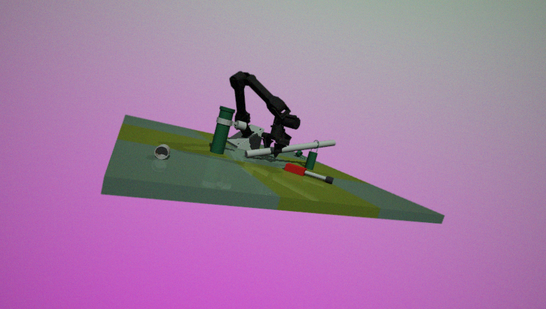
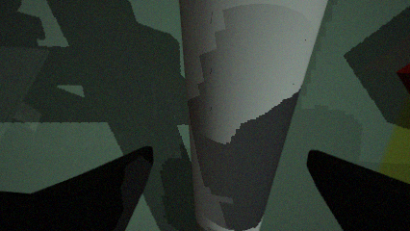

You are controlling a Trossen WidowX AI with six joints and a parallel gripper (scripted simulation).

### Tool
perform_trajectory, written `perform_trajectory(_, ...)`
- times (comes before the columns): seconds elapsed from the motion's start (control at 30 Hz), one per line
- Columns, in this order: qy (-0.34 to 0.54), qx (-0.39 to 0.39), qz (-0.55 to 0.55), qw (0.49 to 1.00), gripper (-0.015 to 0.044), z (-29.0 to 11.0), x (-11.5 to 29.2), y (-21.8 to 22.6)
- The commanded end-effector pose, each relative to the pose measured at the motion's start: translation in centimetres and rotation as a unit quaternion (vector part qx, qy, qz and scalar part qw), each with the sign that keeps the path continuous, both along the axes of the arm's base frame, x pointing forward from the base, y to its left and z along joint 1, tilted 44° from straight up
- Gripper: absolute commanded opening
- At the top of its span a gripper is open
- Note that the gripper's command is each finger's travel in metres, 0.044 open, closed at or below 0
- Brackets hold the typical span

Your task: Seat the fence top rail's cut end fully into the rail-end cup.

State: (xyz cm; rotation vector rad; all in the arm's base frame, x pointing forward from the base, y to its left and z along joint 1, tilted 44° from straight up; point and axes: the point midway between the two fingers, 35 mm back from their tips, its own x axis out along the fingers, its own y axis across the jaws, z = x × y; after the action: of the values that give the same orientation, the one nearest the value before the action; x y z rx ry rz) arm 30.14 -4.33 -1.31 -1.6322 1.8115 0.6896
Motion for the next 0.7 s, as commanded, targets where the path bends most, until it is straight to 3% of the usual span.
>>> perform_trajectory(0.0, 0.004, -0.004, 0.001, 1.0, 0.044, -0.28, -0.23, -0.46)
perform_trajectory(0.37, 0.004, -0.004, 0.001, 1.0, 0.0151, -0.28, -0.23, -0.46)
perform_trajectory(0.57, 0.004, -0.004, 0.001, 1.0, 0.0111, -0.28, -0.23, -0.46)
perform_trajectory(0.67, 0.004, -0.004, 0.001, 1.0, 0.0033, -0.1, -0.19, -0.23)
